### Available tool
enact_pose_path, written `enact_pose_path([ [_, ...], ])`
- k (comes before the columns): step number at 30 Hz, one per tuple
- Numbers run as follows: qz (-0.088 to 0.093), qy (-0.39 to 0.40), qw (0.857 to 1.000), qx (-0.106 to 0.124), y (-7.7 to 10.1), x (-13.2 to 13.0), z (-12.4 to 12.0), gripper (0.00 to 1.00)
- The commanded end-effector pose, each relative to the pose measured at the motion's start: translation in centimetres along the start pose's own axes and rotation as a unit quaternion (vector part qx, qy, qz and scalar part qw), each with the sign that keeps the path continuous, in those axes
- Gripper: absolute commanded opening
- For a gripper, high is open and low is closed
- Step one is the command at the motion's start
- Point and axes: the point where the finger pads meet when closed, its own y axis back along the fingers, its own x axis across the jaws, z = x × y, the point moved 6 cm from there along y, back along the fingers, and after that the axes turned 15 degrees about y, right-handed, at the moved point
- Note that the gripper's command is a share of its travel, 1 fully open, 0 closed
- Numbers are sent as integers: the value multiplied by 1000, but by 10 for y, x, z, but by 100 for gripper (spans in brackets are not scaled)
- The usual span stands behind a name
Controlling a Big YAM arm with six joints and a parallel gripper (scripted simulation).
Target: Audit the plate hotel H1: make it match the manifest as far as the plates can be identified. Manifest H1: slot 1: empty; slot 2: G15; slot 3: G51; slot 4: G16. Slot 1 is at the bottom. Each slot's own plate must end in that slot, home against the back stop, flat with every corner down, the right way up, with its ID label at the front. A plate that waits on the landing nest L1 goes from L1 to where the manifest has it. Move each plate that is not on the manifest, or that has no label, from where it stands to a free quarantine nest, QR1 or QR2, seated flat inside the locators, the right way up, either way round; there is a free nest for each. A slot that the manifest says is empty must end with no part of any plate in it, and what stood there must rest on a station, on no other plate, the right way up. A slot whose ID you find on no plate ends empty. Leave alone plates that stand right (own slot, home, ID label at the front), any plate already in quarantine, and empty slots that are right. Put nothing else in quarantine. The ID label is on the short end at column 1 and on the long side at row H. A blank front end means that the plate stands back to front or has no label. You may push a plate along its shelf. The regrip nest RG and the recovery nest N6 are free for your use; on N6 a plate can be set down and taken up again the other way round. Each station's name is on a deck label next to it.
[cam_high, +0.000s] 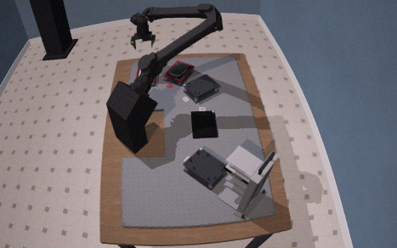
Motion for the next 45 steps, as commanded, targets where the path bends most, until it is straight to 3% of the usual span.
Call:
enact_pose_path([
  [1,-3,-27,1000,5,1,-12,-7,100],
  [4,-2,-32,999,1,4,-17,-4,100],
  [18,-2,-17,1000,4,3,-54,-34,100],
  [21,-1,-28,1000,-5,7,-61,-27,100],
  [25,-2,-16,1000,4,3,-68,-43,100],
  [45,-4,-27,1000,-7,6,-121,-70,100],
])
